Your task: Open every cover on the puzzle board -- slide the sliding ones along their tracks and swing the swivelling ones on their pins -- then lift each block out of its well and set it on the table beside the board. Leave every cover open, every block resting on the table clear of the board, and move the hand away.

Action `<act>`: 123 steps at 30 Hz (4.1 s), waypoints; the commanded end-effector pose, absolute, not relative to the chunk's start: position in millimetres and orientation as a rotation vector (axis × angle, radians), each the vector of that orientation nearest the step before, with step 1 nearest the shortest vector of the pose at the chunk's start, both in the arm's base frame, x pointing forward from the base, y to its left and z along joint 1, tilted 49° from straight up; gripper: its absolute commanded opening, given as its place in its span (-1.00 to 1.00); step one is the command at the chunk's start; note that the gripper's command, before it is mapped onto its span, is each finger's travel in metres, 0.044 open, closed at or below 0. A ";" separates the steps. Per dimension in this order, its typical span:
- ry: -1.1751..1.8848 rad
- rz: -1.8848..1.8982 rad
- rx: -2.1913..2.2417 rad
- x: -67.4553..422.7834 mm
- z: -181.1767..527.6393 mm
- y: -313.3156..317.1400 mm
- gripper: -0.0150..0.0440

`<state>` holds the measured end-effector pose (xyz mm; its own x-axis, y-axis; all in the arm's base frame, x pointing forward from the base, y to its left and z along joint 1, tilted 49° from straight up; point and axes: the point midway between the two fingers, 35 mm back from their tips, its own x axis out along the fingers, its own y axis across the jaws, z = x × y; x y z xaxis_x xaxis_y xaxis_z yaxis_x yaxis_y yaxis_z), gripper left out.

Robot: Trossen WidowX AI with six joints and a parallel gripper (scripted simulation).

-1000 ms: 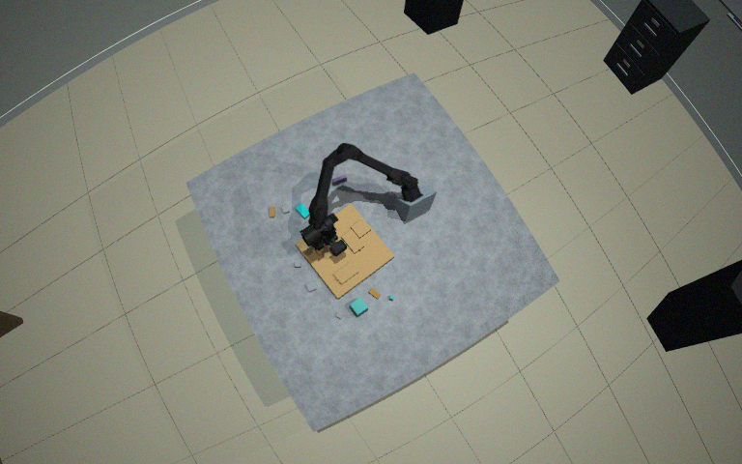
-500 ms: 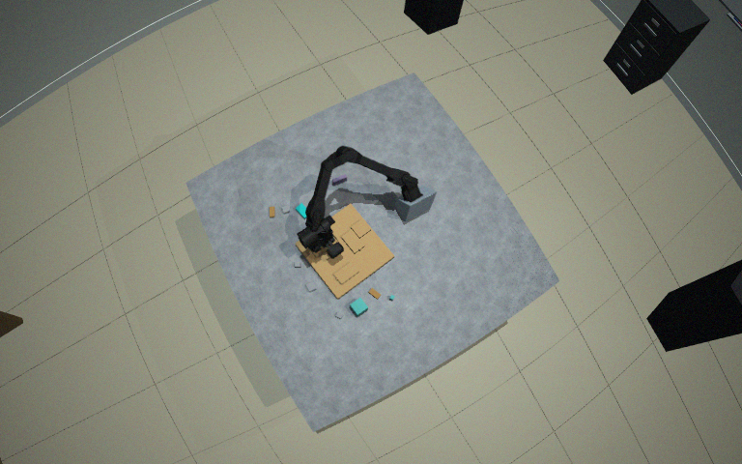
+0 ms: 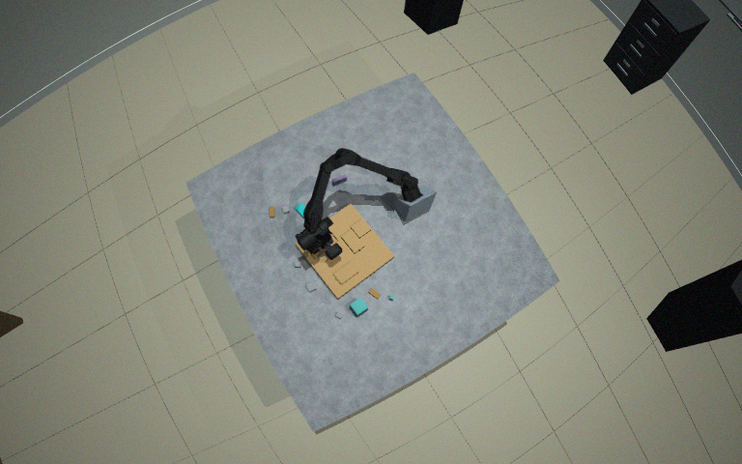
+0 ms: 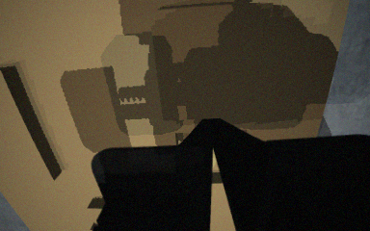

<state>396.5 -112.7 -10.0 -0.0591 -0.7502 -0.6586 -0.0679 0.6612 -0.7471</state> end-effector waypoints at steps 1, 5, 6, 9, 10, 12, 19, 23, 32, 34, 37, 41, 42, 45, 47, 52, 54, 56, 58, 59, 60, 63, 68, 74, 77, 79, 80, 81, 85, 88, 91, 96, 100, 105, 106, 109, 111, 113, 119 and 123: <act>1.538 -0.641 -0.695 401.5 -5.1 -107.5 -0.49; 1.538 -0.641 -0.695 402.6 -1.9 -103.6 -0.49; 1.538 -0.641 -0.695 402.8 -1.1 -102.6 -0.49; 1.538 -0.640 -0.695 403.6 1.3 -99.6 -0.49; 1.538 -0.640 -0.694 403.8 2.1 -98.6 -0.49; 1.538 -0.640 -0.694 404.3 3.7 -96.7 -0.49; 1.538 -0.640 -0.694 405.8 9.5 -89.7 -0.49; 1.538 -0.640 -0.694 406.5 12.8 -85.8 -0.49; 1.538 -0.640 -0.694 407.8 20.5 -76.9 -0.49; 1.529 -0.660 -0.679 403.5 15.4 -77.9 -0.49; 1.472 -0.748 -0.577 391.7 10.4 -67.8 -0.49; 1.387 -0.868 -0.432 373.8 3.6 -54.6 -0.49; 1.365 -0.898 -0.396 369.2 2.0 -51.6 -0.49; 1.295 -0.984 -0.288 354.6 -2.7 -43.1 -0.49; 1.247 -1.040 -0.215 344.6 -5.6 -37.9 -0.49; 1.118 -1.173 -0.036 318.4 -12.4 -27.0 -0.49; 1.063 -1.224 0.036 307.5 -14.9 -23.4 -0.49; 1.006 -1.273 0.107 296.3 -17.2 -20.3 -0.49; 0.947 -1.321 0.178 285.1 -19.3 -17.7 -0.49; 0.917 -1.344 0.213 279.4 -20.4 -16.5 -0.49; 0.886 -1.367 0.248 273.6 -21.4 -15.5 -0.49; 0.791 -1.433 0.353 256.2 -24.1 -13.2 -0.49; 0.644 -1.520 0.501 230.8 -27.3 -11.9 -0.49; 0.639 -1.523 0.507 229.8 -27.4 -11.9 -0.49; 0.639 -1.523 0.507 229.8 -27.4 -11.9 -0.49; 0.639 -1.523 0.507 229.8 -27.4 -11.9 -0.49; 0.639 -1.523 0.507 229.8 -27.4 -11.9 -0.49; 0.639 -1.523 0.507 229.8 -27.4 -11.9 -0.49; 0.639 -1.523 0.507 229.8 -27.4 -11.9 -0.49; 0.639 -1.523 0.507 229.8 -27.4 -11.9 -0.49; 0.639 -1.523 0.507 229.8 -27.4 -11.9 -0.49; 0.639 -1.523 0.507 229.8 -27.4 -11.9 -0.49; 0.639 -1.523 0.507 229.8 -27.4 -11.9 -0.49; 0.639 -1.523 0.507 229.8 -27.4 -11.9 -0.49; 0.639 -1.523 0.507 229.8 -27.4 -11.9 -0.49; 0.639 -1.523 0.507 229.8 -27.6 -12.0 -0.49; 0.639 -1.523 0.507 229.8 -28.2 -12.6 -0.49; 0.639 -1.522 0.507 229.9 -29.2 -13.6 -0.49; 0.640 -1.522 0.508 230.0 -33.5 -17.8 -0.49; 0.640 -1.522 0.508 230.1 -36.4 -20.7 -0.49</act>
